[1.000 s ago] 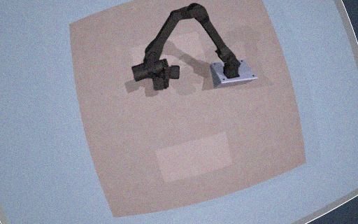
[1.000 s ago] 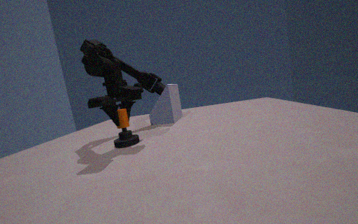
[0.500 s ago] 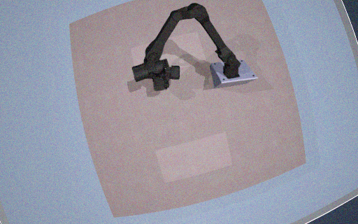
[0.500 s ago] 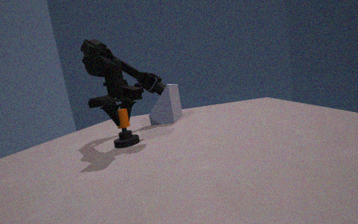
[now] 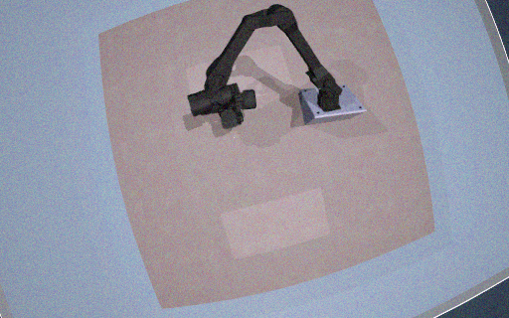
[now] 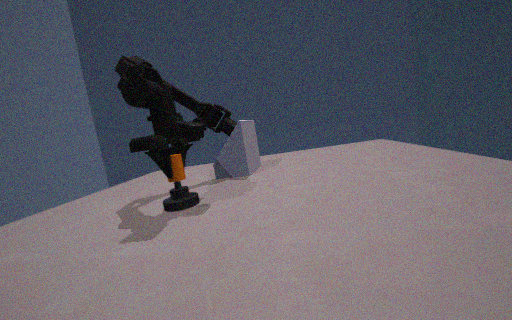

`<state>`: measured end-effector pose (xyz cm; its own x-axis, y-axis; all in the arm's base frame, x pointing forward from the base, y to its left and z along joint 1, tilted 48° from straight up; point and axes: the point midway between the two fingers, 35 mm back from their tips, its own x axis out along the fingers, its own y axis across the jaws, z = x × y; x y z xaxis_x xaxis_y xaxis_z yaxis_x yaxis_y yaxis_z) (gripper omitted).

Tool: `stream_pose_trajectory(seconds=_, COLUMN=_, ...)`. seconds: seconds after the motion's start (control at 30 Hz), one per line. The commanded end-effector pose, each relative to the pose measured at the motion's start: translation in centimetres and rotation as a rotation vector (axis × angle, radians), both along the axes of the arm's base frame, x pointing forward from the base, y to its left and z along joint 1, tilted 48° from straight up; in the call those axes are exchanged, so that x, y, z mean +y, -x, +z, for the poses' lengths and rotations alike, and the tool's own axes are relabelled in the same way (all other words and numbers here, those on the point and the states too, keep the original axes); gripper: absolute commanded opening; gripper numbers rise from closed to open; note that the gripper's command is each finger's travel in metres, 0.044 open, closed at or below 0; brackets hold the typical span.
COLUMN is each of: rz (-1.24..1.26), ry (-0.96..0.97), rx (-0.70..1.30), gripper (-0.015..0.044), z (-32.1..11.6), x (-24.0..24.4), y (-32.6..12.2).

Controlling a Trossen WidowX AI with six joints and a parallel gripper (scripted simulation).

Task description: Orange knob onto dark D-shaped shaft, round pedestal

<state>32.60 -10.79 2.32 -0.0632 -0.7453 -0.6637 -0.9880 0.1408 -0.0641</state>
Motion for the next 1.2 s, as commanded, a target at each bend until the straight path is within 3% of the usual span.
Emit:
stream_pose_trajectory(seconds=0.0, rz=0.048, ry=-0.007, rx=0.05, gripper=0.0, z=0.05, x=-0.08, y=-0.33)
stream_pose_trajectory(seconds=1.17, rz=0.048, ry=-0.007, rx=0.051, gripper=0.0, z=-0.25, x=-0.25, y=-0.13)
